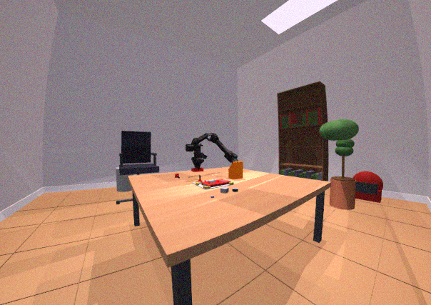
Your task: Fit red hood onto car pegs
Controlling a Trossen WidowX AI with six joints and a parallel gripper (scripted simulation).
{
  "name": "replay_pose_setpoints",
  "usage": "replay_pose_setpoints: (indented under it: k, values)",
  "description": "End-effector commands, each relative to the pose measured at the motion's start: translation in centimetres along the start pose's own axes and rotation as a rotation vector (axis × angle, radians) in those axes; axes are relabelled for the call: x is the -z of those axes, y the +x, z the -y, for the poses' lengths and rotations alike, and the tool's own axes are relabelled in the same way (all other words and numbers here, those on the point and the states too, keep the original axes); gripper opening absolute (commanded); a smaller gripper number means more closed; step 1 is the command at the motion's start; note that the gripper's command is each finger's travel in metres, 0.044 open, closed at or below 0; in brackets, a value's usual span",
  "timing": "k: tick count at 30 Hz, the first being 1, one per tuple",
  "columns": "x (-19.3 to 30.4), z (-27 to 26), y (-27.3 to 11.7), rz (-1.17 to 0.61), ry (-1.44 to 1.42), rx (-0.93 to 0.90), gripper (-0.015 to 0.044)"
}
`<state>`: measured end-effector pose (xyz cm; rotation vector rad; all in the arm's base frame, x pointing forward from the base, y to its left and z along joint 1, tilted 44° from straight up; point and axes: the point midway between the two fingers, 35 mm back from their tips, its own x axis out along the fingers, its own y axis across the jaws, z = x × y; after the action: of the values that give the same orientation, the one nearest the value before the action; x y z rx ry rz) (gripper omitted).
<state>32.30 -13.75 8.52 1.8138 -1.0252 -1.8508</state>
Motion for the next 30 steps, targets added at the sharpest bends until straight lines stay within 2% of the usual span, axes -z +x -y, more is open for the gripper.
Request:
replay_pose_setpoints:
  k: [1, 11, 15, 30]
  values:
    - [0.1, 0.0, 0.3, 0.0, -0.02, -0.005, 0.0]
    - [0.2, 0.1, 6.9, 0.037, -0.058, -0.033, 0.0]
    - [0.2, 0.1, 7.4, 0.04, -0.061, -0.035, 0.0]
    - [0.0, 0.0, 7.0, 0.048, -0.048, -0.028, 0.0394]
